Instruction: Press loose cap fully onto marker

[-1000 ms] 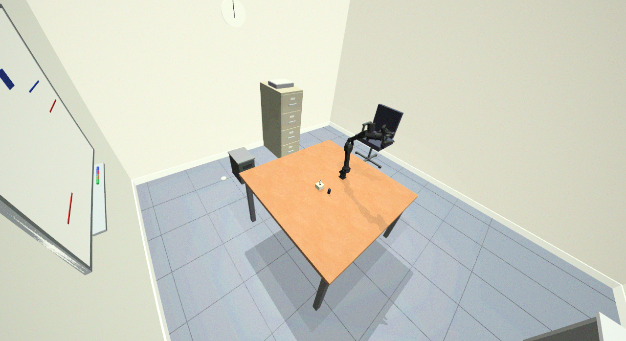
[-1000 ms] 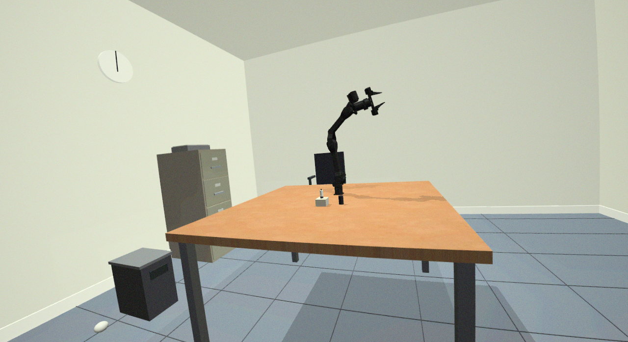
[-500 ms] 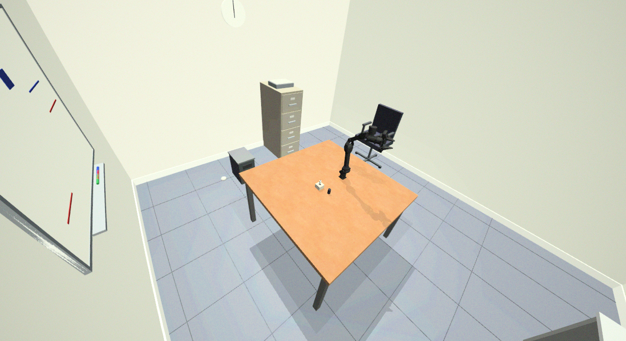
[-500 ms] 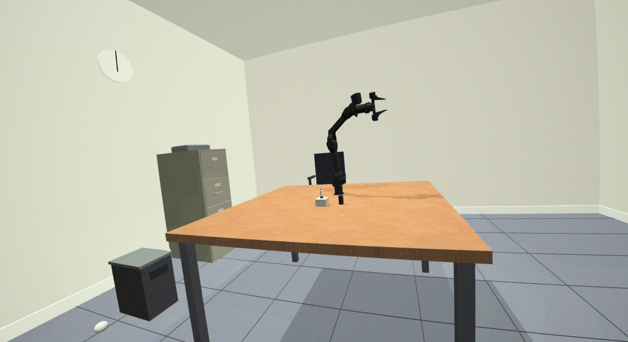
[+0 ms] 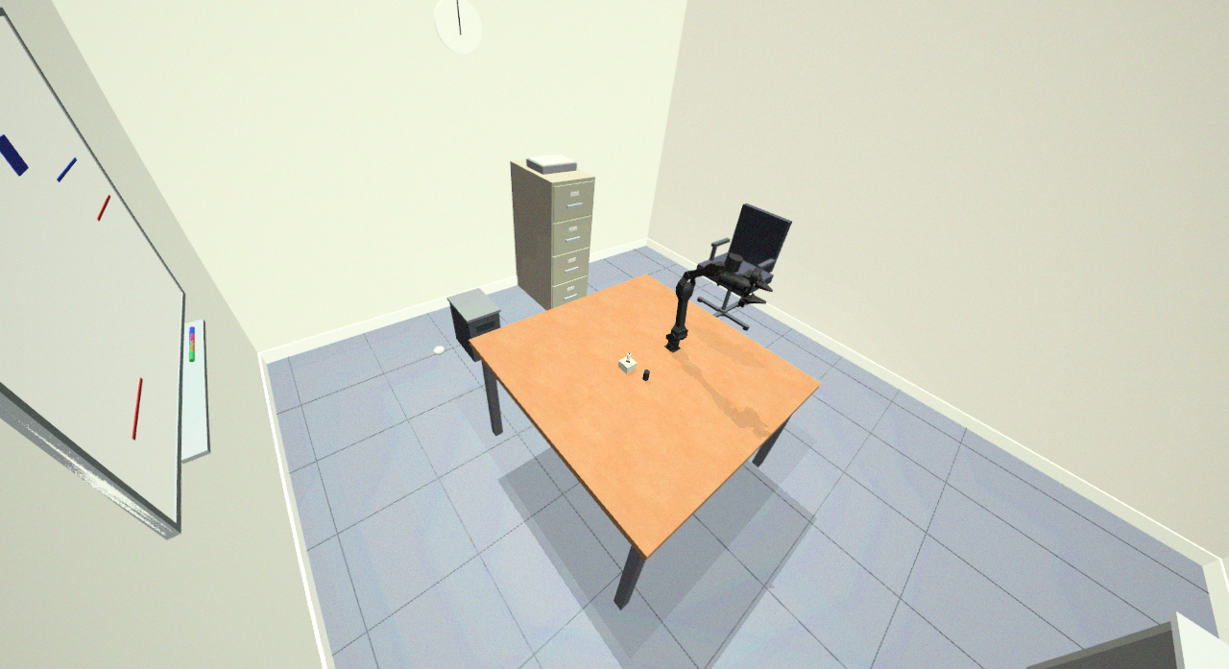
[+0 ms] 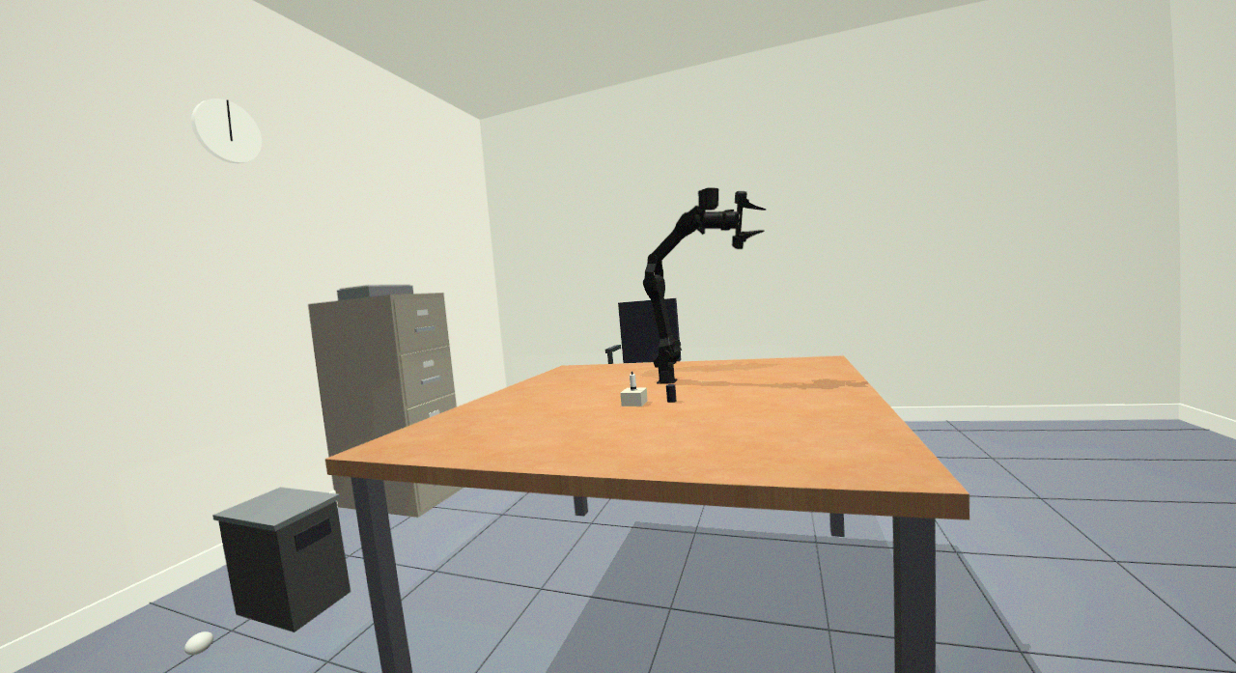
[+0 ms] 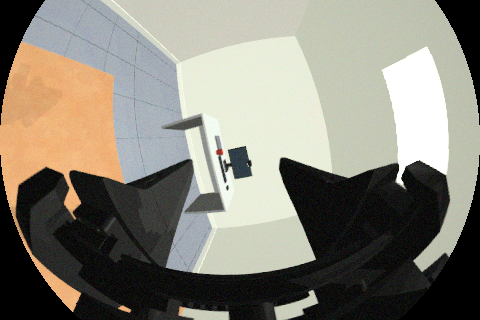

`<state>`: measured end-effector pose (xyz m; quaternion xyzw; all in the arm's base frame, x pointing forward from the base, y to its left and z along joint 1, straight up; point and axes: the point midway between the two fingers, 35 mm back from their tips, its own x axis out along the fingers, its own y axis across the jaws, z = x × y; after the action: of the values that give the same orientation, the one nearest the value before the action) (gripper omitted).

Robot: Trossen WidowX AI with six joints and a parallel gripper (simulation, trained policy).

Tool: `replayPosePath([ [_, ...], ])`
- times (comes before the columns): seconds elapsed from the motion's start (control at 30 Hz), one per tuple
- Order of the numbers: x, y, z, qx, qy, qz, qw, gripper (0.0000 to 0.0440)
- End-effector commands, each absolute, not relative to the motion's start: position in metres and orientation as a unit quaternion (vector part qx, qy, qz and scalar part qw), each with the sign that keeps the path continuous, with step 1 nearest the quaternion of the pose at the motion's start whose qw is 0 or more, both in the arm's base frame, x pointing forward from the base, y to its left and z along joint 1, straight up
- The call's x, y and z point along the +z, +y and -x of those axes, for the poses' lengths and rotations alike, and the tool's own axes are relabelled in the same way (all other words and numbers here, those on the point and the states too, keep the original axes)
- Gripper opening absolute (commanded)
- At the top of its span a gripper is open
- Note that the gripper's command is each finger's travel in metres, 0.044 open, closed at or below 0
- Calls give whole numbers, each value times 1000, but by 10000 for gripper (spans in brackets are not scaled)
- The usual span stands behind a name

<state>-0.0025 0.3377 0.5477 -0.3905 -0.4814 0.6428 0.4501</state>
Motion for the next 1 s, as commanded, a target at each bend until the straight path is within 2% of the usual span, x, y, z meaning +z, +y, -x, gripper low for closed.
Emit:
replayPosePath([
  [0.0, 535, 341, -1, 654, -465, 400, 442, 332],
  [0.97, 450, 346, -40, 715, -333, 467, 400, 333],
])
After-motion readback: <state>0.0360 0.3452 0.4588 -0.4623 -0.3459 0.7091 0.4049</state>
